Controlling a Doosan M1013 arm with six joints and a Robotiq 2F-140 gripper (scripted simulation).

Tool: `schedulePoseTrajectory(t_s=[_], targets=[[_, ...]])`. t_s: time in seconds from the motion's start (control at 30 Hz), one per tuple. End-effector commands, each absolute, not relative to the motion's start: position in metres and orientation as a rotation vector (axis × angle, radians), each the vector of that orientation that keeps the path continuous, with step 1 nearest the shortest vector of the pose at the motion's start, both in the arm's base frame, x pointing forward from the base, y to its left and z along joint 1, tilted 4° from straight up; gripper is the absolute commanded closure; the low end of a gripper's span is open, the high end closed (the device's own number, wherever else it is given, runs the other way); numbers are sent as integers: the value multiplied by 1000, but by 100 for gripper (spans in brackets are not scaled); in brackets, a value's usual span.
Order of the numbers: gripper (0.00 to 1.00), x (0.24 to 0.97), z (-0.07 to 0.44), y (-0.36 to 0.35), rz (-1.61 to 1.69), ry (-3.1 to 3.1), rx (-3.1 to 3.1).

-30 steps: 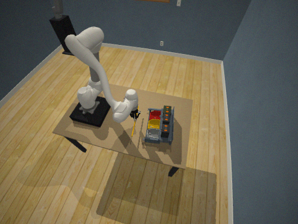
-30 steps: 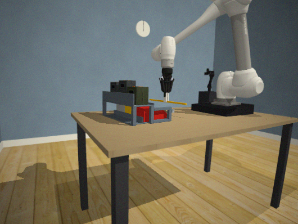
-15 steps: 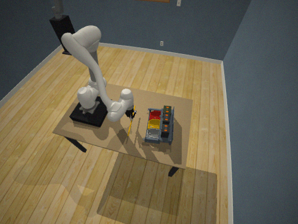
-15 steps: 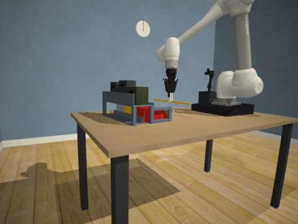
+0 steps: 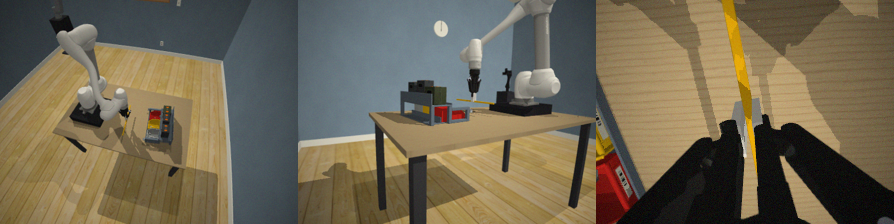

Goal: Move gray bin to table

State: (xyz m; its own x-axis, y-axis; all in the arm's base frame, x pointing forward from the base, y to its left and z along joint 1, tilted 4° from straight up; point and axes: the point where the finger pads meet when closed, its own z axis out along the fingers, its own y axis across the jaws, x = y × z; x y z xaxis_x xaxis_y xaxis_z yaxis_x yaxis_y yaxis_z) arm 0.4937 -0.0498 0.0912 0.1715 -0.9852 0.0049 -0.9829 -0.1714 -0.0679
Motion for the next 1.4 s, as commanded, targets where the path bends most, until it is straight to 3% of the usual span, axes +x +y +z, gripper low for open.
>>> schedulePoseTrajectory(t_s=[0.0,1.37], targets=[[100,493,92,-50,-76,1990,-2365],[100,501,92,-49,-76,1991,-2365]])
